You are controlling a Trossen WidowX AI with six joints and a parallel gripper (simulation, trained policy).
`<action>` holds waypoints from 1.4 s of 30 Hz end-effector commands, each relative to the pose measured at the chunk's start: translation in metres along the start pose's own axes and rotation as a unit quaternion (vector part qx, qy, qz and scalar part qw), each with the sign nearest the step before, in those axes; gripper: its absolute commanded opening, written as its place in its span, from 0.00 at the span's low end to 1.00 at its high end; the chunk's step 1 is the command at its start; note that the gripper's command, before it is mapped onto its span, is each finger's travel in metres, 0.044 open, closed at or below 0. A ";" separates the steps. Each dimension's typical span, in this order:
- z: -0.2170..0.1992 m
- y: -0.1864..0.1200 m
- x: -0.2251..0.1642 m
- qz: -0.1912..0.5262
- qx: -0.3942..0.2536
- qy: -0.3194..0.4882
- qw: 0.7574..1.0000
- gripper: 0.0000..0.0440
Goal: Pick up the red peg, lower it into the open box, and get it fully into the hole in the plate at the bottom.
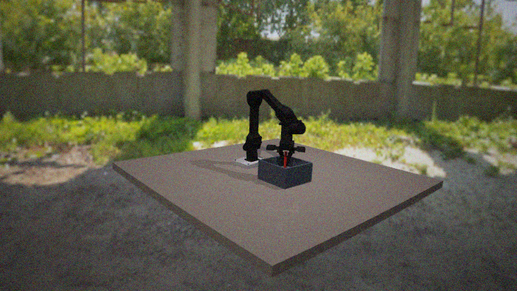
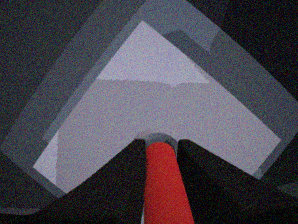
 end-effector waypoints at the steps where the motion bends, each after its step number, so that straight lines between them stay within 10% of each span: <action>1: -0.001 0.014 0.000 0.021 -0.002 -0.022 1.000 0.10; 20: 0.022 0.011 0.036 0.060 0.028 -0.045 0.997 1.00; 42: 0.068 -0.033 0.062 0.086 0.110 -0.074 0.987 1.00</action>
Point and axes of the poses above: the point midway between the two fingers, 35 mm back from their tips, its own y axis out along the fingers, its own z axis across the jaws, x = y × z, the point moved 10 cm from there along -y, back along the fingers, and after that the axes turned 9 degrees about y, right-handed, at the moved point
